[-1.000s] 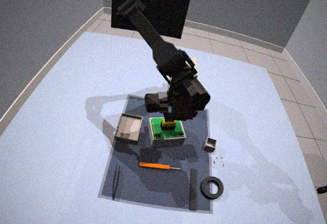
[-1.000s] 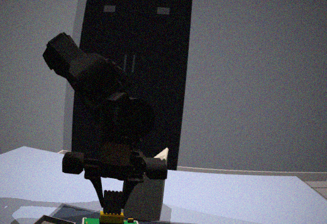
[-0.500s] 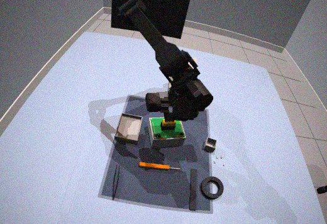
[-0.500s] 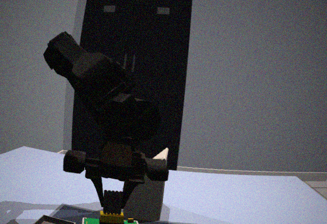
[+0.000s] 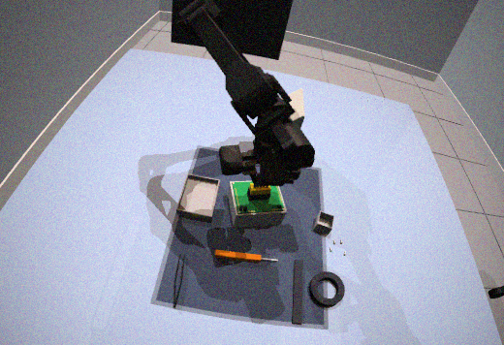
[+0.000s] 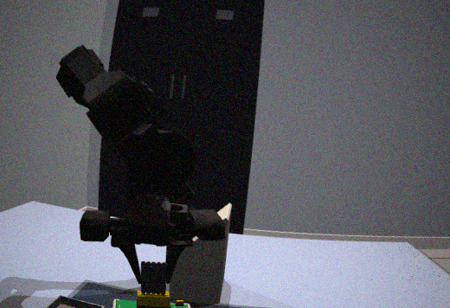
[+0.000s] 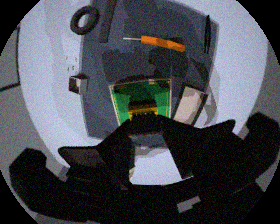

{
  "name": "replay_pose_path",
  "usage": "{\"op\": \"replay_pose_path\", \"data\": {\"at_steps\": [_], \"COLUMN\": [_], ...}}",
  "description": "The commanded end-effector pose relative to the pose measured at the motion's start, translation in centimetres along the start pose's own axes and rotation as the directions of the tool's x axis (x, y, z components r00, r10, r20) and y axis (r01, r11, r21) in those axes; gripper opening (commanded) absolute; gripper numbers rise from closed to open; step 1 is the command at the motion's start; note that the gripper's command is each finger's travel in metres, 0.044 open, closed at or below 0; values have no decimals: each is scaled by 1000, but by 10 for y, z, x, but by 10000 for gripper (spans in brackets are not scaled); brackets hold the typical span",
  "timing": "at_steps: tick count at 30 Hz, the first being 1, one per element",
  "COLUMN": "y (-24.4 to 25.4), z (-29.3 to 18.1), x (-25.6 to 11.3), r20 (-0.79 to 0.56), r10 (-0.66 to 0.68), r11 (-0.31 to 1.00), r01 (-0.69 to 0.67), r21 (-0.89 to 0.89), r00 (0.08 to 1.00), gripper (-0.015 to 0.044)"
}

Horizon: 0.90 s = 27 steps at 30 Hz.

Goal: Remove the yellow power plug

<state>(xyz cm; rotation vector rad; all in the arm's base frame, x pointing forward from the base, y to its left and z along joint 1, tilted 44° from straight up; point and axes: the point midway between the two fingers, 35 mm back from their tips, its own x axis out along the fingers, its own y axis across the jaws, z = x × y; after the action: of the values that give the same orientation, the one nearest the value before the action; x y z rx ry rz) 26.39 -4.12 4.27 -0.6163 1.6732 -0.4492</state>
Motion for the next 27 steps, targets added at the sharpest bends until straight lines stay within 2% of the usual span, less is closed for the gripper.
{"op": "replay_pose_path", "data": {"at_steps": [1,11,14,18,27], "y": [-6,15,17,14,-6], "z": [0,0,0,0,0], "x": [-8,-9,-9,-10,-14], "r20": [18,18,18,18,18], "r10": [45,-192,-223,-181,41], "r11": [999,981,975,984,999], "r01": [-45,192,223,181,-42], "r21": [2,6,7,6,2], "r00": [999,981,975,983,999], "gripper": [0,0,0,0,0]}}
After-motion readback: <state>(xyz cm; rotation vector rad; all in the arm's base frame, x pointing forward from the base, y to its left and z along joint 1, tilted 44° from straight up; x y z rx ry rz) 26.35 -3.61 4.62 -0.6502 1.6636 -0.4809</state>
